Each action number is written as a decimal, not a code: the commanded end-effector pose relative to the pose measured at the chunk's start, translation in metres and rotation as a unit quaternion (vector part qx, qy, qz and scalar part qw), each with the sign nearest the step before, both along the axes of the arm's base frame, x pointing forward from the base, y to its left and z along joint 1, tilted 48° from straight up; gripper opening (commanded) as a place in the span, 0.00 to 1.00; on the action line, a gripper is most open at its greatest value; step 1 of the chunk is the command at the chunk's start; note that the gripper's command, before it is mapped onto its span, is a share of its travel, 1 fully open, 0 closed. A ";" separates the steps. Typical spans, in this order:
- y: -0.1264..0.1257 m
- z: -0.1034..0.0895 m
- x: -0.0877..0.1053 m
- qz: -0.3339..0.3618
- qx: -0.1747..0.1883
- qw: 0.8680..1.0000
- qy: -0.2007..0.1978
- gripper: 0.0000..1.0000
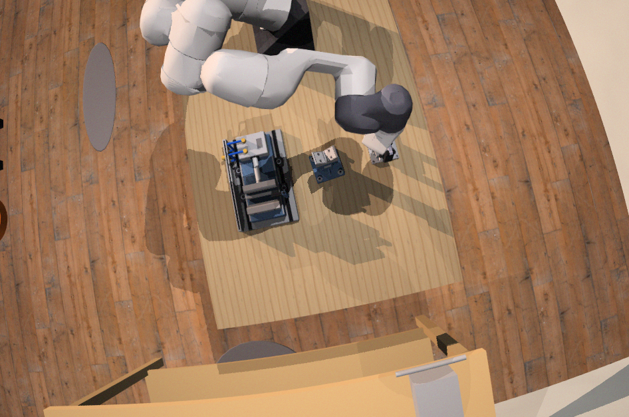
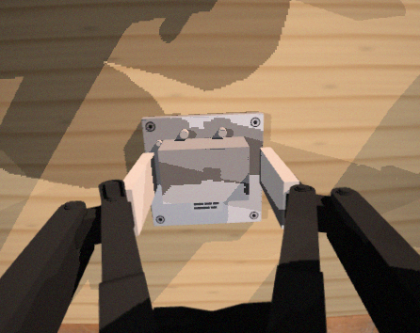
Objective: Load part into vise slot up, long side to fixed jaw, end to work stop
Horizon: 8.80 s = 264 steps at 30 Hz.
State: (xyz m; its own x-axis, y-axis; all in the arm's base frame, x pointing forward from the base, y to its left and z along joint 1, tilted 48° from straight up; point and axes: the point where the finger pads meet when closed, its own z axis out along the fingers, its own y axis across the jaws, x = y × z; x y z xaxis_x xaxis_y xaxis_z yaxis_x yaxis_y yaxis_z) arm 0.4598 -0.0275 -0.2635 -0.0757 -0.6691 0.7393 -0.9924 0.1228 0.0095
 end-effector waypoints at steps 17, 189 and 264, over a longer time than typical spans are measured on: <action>0.000 0.000 0.002 -0.001 0.000 1.000 -0.003 0.00; 0.156 0.144 0.021 -0.001 0.000 1.000 -0.003 0.00; 0.042 0.268 0.026 0.029 0.005 0.999 0.029 0.00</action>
